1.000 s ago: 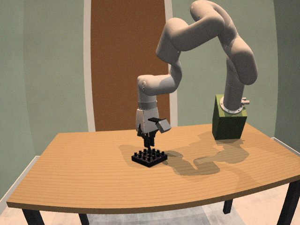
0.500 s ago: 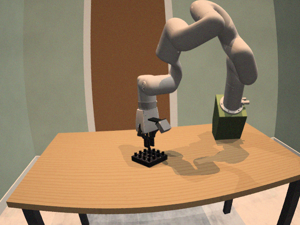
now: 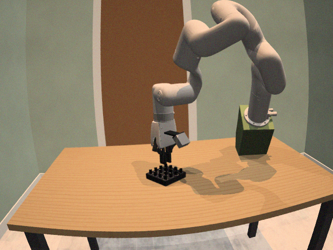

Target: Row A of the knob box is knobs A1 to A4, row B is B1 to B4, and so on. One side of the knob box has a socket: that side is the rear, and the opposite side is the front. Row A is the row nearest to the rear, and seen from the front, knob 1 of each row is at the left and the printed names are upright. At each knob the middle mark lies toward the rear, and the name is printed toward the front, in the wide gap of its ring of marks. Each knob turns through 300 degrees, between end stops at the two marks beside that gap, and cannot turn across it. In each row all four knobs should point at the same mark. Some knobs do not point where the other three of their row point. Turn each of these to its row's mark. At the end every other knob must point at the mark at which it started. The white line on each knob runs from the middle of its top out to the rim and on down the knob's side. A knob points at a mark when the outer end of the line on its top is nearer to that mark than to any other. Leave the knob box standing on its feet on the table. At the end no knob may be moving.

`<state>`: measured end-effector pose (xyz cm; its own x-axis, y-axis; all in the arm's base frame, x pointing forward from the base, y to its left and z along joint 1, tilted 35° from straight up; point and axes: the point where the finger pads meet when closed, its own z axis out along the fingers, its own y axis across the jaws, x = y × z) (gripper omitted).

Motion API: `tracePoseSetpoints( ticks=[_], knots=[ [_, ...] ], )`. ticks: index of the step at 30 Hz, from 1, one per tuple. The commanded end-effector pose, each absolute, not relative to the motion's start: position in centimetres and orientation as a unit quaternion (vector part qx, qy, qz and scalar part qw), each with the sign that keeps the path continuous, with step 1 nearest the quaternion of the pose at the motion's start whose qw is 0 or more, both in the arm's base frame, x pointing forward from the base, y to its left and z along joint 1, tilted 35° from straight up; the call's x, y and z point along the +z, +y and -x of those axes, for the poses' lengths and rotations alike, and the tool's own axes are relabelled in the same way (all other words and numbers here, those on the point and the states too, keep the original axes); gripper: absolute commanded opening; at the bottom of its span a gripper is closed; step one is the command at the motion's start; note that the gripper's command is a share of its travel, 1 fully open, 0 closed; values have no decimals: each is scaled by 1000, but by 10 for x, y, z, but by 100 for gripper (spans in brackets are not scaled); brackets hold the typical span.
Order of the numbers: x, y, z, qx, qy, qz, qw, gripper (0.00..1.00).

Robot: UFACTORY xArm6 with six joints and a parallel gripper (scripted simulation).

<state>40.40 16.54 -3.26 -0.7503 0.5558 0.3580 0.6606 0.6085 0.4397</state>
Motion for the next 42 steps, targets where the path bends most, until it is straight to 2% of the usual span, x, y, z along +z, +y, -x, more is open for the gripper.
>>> tracePoseSetpoints(
  ticks=[1,42],
  knots=[
    [-33,166,-405,-282,-892,341,92,19],
    [-42,172,-405,-282,-892,341,92,19]
  ],
)
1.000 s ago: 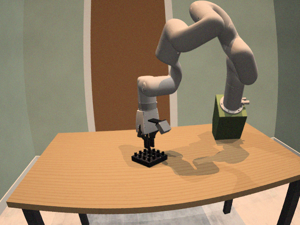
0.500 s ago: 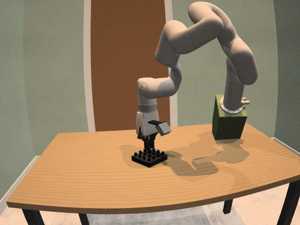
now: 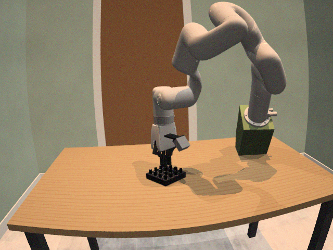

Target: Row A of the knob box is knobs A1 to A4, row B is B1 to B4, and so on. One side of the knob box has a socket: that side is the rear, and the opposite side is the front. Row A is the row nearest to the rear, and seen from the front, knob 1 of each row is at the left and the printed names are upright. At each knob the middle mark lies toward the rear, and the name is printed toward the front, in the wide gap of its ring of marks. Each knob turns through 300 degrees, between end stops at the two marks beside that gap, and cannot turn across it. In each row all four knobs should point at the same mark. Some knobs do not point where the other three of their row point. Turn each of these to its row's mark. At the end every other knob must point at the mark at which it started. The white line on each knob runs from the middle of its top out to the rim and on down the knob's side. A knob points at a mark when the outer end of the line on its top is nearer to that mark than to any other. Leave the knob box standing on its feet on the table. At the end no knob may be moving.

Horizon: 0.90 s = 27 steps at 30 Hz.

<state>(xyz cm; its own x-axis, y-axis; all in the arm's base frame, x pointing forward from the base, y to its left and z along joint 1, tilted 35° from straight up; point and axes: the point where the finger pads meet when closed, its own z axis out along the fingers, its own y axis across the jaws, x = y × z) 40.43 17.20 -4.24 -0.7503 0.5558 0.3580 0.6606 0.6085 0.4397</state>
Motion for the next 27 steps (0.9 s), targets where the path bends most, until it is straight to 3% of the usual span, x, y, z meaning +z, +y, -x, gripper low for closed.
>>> tracePoseSetpoints(
  ticks=[1,20,21,27],
  knots=[
    [-42,172,-405,-282,-892,341,92,19],
    [-42,172,-405,-282,-892,341,92,19],
    [-42,172,-405,-282,-892,341,92,8],
    [-42,172,-405,-282,-892,341,92,8]
  ],
)
